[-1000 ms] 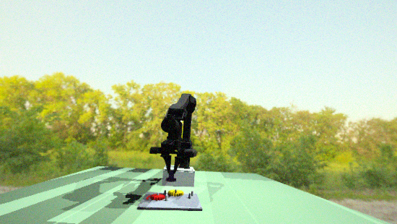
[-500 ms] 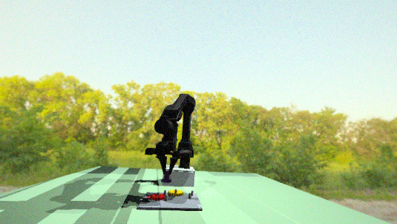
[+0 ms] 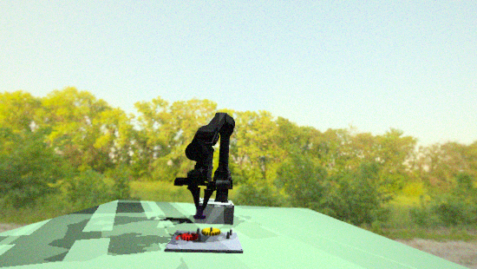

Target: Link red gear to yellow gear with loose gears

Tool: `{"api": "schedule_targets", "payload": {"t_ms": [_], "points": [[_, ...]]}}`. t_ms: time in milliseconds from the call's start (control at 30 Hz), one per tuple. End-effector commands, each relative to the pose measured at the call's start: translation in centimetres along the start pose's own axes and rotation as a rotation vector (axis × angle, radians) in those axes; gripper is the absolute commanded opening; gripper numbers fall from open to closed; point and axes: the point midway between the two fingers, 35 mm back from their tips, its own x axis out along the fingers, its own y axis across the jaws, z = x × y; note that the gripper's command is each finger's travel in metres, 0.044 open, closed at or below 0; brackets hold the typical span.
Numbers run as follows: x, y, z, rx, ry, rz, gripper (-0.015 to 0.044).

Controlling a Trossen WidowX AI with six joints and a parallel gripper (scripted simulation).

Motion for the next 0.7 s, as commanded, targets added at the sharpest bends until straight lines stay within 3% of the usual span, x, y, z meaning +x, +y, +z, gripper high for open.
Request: {"api": "schedule_targets", "payload": {"t_ms": [0,367,667], "points": [[0.1,-0.1,0.0,-0.021,0.002,-0.004,0.0000],[1.6,-0.1,-0.1,-0.217,0.003,-0.003,0.0000],[2.8,-0.1,0.0,-0.169,0.003,-0.003,0.0000]]}}
